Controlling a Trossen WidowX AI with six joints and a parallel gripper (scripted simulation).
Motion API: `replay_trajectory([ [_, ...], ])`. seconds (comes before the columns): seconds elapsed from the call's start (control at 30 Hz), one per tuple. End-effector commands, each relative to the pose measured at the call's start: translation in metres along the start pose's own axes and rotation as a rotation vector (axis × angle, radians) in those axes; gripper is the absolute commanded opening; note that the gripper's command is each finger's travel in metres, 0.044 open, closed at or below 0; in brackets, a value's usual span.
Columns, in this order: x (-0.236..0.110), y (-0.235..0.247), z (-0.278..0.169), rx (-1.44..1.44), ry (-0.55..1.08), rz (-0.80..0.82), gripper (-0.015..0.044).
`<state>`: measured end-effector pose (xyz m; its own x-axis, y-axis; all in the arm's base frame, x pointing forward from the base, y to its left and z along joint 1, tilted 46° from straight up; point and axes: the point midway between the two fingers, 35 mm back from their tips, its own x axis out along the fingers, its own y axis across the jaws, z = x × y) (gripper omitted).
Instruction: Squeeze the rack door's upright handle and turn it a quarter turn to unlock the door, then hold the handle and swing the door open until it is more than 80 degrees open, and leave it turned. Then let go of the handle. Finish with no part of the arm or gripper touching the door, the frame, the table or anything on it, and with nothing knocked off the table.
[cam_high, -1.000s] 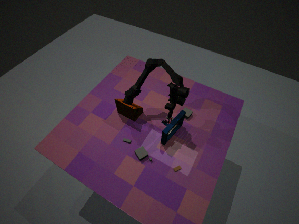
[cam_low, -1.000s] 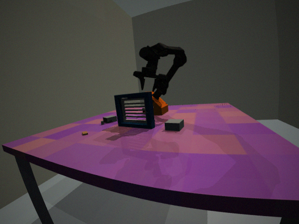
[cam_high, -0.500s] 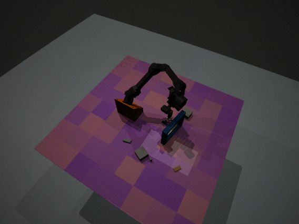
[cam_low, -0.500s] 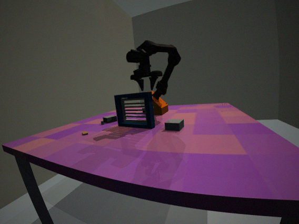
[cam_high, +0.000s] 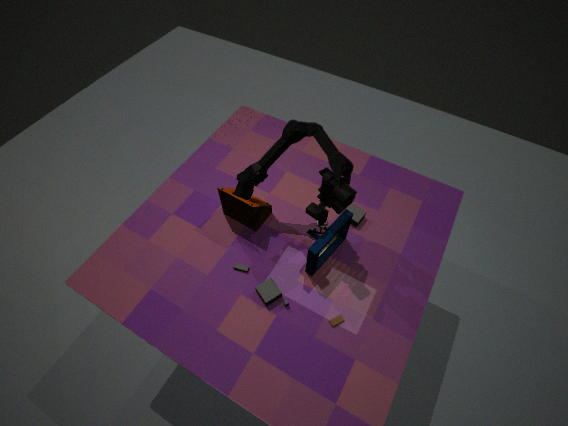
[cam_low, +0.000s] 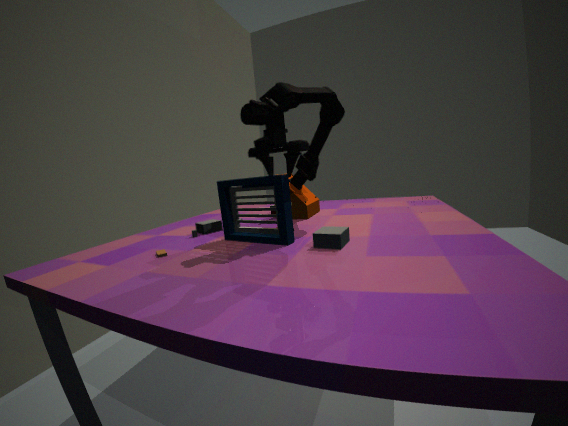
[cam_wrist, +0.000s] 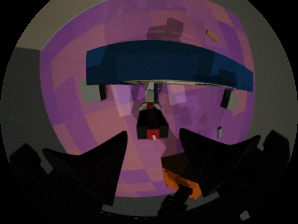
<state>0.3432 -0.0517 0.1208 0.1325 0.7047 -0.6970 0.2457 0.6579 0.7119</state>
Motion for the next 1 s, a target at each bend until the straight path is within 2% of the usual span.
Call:
replay_trajectory([
  [0.0, 0.005, 0.0, 0.0, 0.004, -0.002, 0.003, 0.0298],
  [0.97, 0.05, 0.001, -0.002, 0.004, -0.001, 0.007, 0.0298],
])
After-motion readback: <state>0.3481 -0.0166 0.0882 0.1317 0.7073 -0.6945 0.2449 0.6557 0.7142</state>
